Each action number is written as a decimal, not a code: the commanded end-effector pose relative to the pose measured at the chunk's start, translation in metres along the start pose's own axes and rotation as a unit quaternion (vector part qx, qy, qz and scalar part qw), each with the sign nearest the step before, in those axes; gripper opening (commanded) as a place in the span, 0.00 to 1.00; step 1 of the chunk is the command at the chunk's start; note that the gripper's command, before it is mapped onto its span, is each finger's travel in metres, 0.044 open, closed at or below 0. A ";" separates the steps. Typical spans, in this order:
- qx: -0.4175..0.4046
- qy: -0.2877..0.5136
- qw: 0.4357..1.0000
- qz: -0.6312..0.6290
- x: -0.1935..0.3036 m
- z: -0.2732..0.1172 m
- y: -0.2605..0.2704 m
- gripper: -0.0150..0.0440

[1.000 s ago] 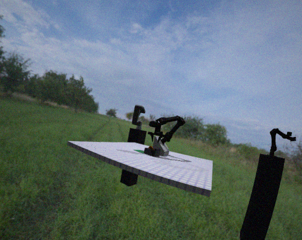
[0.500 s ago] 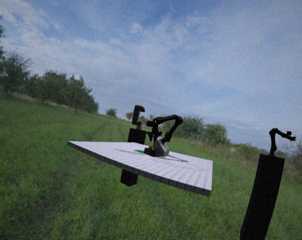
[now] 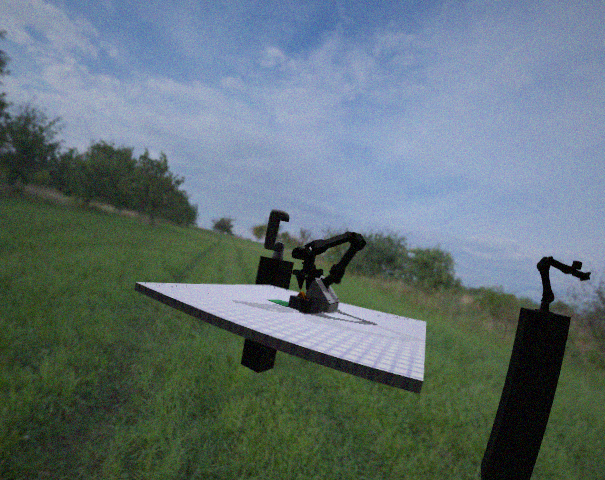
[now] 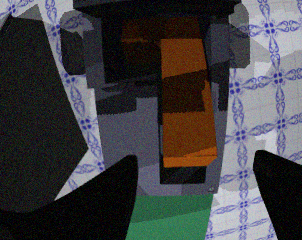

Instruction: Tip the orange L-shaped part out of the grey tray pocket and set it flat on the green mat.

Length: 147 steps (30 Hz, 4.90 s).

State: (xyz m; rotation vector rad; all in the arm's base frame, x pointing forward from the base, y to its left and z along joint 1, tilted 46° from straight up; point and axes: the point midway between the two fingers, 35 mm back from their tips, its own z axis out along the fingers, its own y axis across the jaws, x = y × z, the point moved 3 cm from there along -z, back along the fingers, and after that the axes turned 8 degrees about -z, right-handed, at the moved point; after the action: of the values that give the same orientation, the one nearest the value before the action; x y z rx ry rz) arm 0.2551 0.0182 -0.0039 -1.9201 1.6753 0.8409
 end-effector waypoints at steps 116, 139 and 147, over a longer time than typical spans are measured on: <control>-0.003 -0.002 1.000 0.005 0.001 -0.045 0.002 0.25; -0.002 0.001 1.000 0.005 0.101 -0.042 0.026 0.25; -0.002 0.003 1.000 0.005 0.138 -0.043 0.035 0.25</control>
State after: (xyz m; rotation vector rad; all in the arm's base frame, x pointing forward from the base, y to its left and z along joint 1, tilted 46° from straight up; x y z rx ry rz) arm 0.2399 -0.1054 -0.0584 -1.9114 1.6946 0.8440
